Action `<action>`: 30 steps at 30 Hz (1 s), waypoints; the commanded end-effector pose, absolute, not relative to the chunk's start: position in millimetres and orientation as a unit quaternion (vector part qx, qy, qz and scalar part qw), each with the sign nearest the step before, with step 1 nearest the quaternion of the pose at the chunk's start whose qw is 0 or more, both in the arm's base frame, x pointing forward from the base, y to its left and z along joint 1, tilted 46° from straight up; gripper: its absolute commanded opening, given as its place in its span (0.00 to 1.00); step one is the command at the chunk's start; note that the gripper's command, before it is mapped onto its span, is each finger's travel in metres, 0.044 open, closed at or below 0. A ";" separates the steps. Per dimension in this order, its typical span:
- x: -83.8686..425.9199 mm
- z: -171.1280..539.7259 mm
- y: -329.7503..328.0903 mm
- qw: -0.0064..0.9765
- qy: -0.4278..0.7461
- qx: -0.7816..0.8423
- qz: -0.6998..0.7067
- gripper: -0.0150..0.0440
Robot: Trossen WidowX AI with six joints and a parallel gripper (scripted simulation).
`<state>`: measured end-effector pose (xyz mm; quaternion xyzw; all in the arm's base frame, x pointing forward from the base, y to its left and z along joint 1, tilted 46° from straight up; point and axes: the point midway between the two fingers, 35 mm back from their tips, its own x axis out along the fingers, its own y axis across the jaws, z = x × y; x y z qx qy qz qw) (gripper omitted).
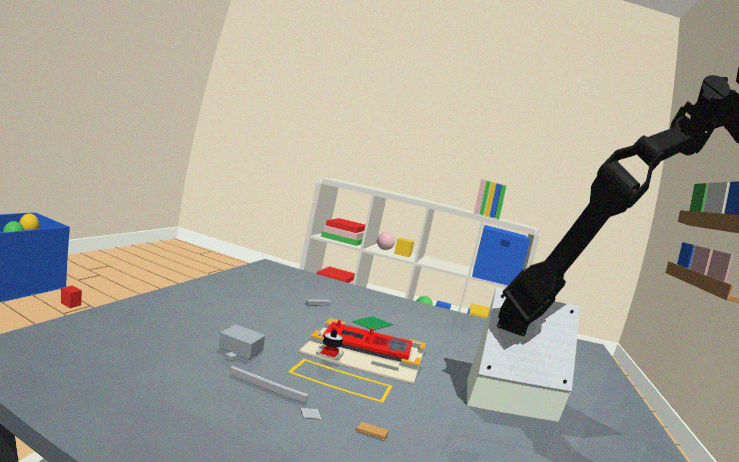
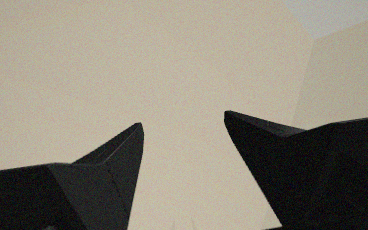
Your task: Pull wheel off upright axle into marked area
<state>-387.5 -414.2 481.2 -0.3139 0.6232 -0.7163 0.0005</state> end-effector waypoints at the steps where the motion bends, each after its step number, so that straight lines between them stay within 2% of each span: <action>1: -353.3 456.7 -460.1 0.081 0.610 -0.337 -0.712 0.76; 12: -238.5 391.7 -549.8 0.281 0.559 -0.367 -0.689 0.76; 17: -198.5 369.4 -566.6 0.340 0.536 -0.360 -0.684 0.76; 24: -105.0 323.5 -597.3 0.465 0.506 -0.359 -0.632 0.76; 30: -40.5 299.7 -598.0 0.523 0.505 -0.378 -0.574 0.76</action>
